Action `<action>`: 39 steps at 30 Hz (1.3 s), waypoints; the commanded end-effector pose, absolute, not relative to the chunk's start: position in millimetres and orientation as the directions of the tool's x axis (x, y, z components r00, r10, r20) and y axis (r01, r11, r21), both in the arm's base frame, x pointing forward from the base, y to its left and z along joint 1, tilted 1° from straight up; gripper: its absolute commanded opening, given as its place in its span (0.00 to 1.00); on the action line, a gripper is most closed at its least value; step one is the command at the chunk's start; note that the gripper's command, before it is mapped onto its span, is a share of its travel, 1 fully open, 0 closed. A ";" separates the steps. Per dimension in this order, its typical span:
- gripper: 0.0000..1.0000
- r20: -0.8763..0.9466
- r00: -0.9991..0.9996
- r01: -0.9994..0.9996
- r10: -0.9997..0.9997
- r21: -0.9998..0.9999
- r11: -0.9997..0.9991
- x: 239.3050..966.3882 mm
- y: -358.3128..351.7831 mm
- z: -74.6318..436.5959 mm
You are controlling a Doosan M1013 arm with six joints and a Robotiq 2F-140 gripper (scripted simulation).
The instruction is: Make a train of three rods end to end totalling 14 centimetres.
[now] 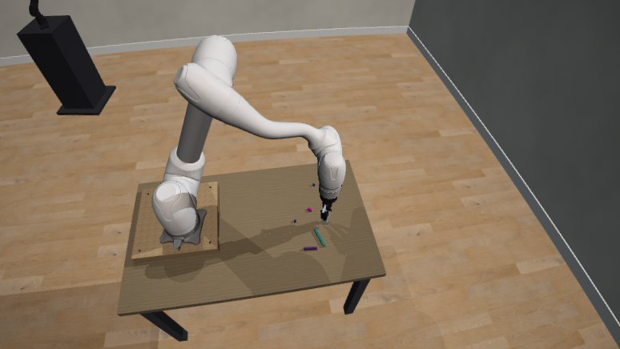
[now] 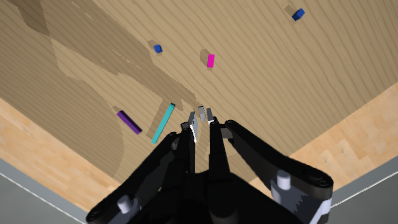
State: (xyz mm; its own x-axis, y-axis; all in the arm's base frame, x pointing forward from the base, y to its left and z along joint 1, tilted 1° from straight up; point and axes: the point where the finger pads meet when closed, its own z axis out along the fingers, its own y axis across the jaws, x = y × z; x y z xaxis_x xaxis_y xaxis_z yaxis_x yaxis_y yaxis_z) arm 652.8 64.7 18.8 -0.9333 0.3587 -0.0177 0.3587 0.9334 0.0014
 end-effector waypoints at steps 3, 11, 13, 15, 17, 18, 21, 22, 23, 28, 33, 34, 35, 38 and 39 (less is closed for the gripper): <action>0.15 -0.014 -0.932 0.362 0.362 0.005 0.932 651.8 66.6 14.6; 0.15 -0.014 -0.932 0.362 0.362 0.005 0.932 651.9 66.6 8.2; 0.15 -0.014 -0.932 0.362 0.362 0.005 0.932 651.9 66.6 8.2; 0.15 -0.014 -0.932 0.362 0.362 0.005 0.932 651.9 66.6 6.1; 0.15 -0.014 -0.932 0.362 0.362 0.005 0.932 651.9 66.6 4.1; 0.15 -0.014 -0.932 0.362 0.362 0.005 0.932 652.0 66.6 3.1; 0.15 -0.014 -0.932 0.362 0.362 0.005 0.932 652.0 66.6 0.8; 0.15 -0.014 -0.932 0.362 0.362 0.005 0.932 652.0 66.6 0.2; 0.15 -0.014 -0.932 0.362 0.362 0.005 0.932 652.0 66.6 -0.3; 0.15 -0.014 -0.932 0.362 0.362 0.005 0.932 652.0 66.6 -1.2; 0.15 -0.014 -0.932 0.362 0.362 0.005 0.932 652.0 66.6 -1.2; 0.15 -0.014 -0.932 0.362 0.362 0.005 0.932 652.0 66.6 -1.2; 0.15 -0.014 -0.932 0.362 0.362 0.005 0.932 652.0 66.6 -1.2; 0.15 -0.014 -0.932 0.362 0.362 0.005 0.932 652.0 66.6 -1.2; 0.15 -0.014 -0.932 0.362 0.362 0.005 0.932 652.0 66.6 -1.2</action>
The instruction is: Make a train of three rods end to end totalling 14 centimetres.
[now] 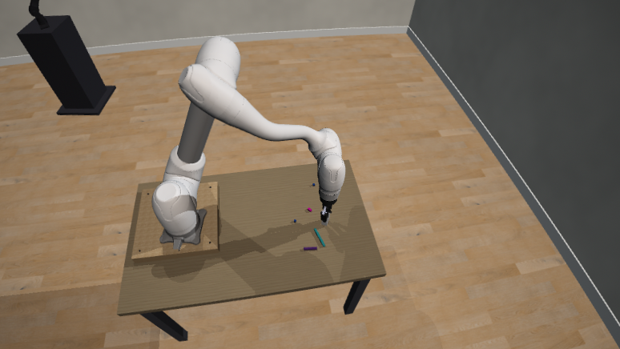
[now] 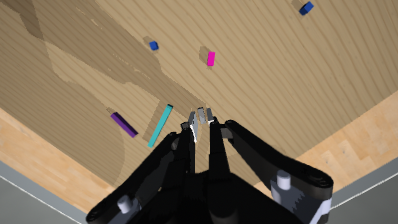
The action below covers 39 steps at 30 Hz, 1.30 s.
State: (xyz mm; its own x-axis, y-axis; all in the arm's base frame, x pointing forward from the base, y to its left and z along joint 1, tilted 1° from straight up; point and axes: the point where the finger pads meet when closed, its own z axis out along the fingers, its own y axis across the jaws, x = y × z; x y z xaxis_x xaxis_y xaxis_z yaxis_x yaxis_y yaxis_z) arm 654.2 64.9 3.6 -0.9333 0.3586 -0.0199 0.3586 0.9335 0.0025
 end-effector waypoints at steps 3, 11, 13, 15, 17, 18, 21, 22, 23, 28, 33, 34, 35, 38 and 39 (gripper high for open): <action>0.15 -0.014 -0.932 0.362 0.362 0.005 0.932 652.0 66.6 -1.2; 0.15 -0.014 -0.932 0.362 0.362 0.005 0.932 652.0 66.6 -1.2; 0.15 -0.014 -0.932 0.362 0.362 0.005 0.932 652.0 66.6 -1.2; 0.15 -0.014 -0.932 0.362 0.362 0.005 0.932 652.0 66.6 -1.2; 0.15 -0.014 -0.932 0.362 0.362 0.005 0.932 652.0 66.6 -1.2; 0.15 -0.014 -0.932 0.362 0.362 0.005 0.932 652.0 66.6 -1.2; 0.15 -0.014 -0.932 0.362 0.362 0.005 0.932 652.0 66.6 -1.2; 0.15 -0.014 -0.932 0.362 0.362 0.005 0.932 652.0 66.6 -1.2; 0.15 -0.014 -0.932 0.362 0.362 0.005 0.932 652.0 66.6 -1.2; 0.03 -0.014 -0.932 0.362 0.362 0.005 0.932 652.0 66.6 -1.2; 0.03 -0.014 -0.932 0.362 0.362 0.005 0.932 652.0 66.6 -1.2; 0.03 -0.014 -0.932 0.362 0.362 0.005 0.932 652.0 66.6 -1.2; 0.03 -0.014 -0.932 0.362 0.362 0.005 0.932 652.0 66.6 -1.2; 0.03 -0.014 -0.932 0.362 0.362 0.005 0.932 652.0 66.6 -1.2; 0.03 -0.014 -0.932 0.362 0.362 0.005 0.932 652.0 66.6 -1.2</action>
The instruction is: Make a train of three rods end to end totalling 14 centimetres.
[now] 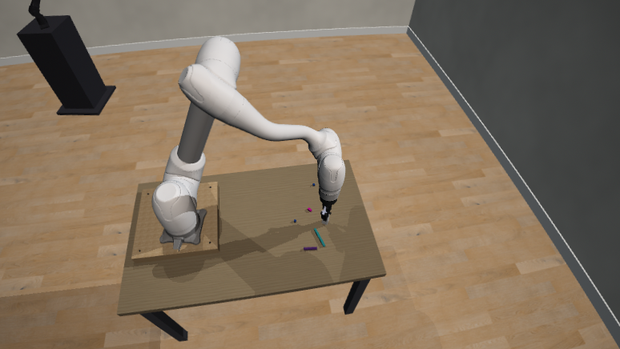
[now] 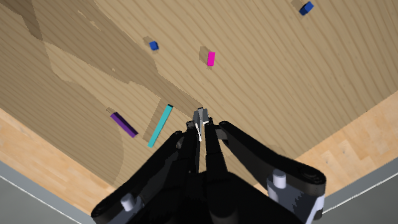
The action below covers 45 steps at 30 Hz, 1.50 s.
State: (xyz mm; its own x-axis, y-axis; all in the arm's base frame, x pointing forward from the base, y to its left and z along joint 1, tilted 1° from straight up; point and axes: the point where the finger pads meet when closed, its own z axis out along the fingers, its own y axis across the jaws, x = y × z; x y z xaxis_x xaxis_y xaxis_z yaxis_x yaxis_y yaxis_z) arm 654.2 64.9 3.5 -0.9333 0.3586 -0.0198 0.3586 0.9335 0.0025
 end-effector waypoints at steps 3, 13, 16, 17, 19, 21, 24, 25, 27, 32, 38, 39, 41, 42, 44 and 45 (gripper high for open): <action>0.03 -0.014 -0.932 0.362 0.362 0.005 0.932 652.0 66.6 -1.2; 0.03 -0.014 -0.932 0.362 0.362 0.005 0.932 652.0 66.6 -1.2; 0.03 -0.014 -0.932 0.362 0.362 0.005 0.932 652.0 66.6 -1.2; 0.03 -0.014 -0.932 0.362 0.362 0.005 0.932 652.0 66.6 -1.2; 0.03 -0.014 -0.932 0.362 0.362 0.005 0.932 652.0 66.6 -1.2; 0.03 -0.014 -0.932 0.362 0.362 0.005 0.932 652.0 66.6 -1.2; 0.03 -0.014 -0.932 0.362 0.362 0.005 0.932 652.0 66.6 0.2; 0.03 -0.014 -0.932 0.362 0.362 0.005 0.932 652.0 66.6 2.0; 0.03 -0.014 -0.932 0.362 0.362 0.005 0.932 651.9 66.6 8.2; 0.03 -0.014 -0.932 0.362 0.362 0.005 0.932 651.4 66.6 38.3; 0.03 -0.014 -0.932 0.362 0.362 0.005 0.932 651.0 66.7 68.9; 0.03 -0.014 -0.932 0.362 0.362 0.005 0.932 650.9 66.7 75.8; 0.03 -0.014 -0.932 0.362 0.362 0.005 0.932 650.7 66.7 87.2; 0.03 -0.014 -0.932 0.362 0.362 0.005 0.932 650.6 66.7 91.5; 0.03 -0.014 -0.932 0.362 0.362 0.005 0.932 650.5 66.7 97.0; 0.03 -0.014 -0.932 0.362 0.362 0.005 0.932 650.5 66.7 98.2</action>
